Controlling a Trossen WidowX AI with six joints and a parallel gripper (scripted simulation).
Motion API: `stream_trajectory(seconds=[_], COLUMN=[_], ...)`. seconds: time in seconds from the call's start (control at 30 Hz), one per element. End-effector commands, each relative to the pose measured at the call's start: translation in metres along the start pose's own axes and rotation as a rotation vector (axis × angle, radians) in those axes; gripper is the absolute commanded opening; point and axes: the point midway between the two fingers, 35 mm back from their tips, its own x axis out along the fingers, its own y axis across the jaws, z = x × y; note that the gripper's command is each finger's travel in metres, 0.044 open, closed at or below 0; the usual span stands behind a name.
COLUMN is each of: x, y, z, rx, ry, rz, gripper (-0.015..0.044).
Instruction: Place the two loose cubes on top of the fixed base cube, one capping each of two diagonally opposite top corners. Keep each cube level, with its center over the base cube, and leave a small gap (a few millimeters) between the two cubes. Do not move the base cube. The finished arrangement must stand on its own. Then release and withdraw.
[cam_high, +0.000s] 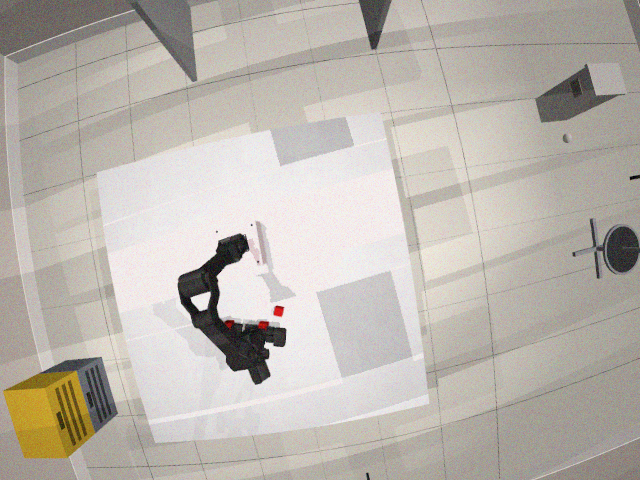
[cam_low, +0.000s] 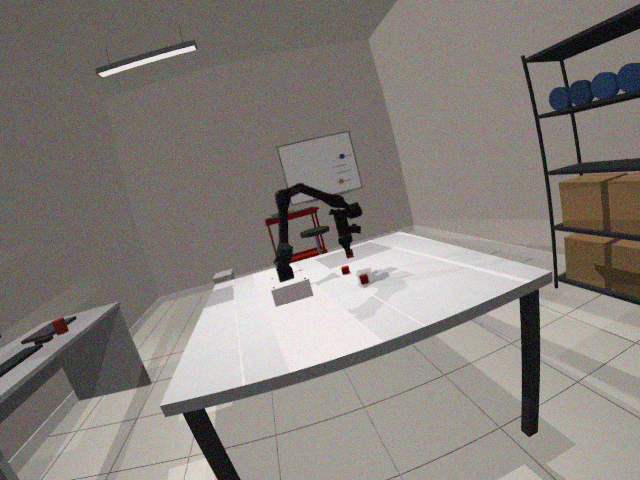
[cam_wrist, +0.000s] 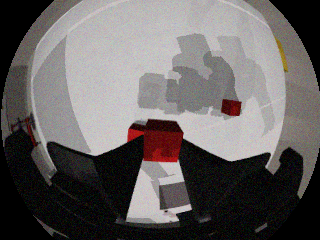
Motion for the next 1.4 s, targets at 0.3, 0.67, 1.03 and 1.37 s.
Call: stream_trajectory(seconds=[0.3,0.67,1.03,1.37], x=[0.018,0.024,0.026,0.051], y=[0.039,0.054,0.054,0.053], z=[-0.017,-0.025,-0.025,-0.025], rx=[-0.474,-0.665,-0.666,-0.673], ry=[0.008,0.009,0.009,0.009], rz=[0.003,0.005,0.005,0.005], gripper=[0.0105,0.0105,0.0105,0.0105])
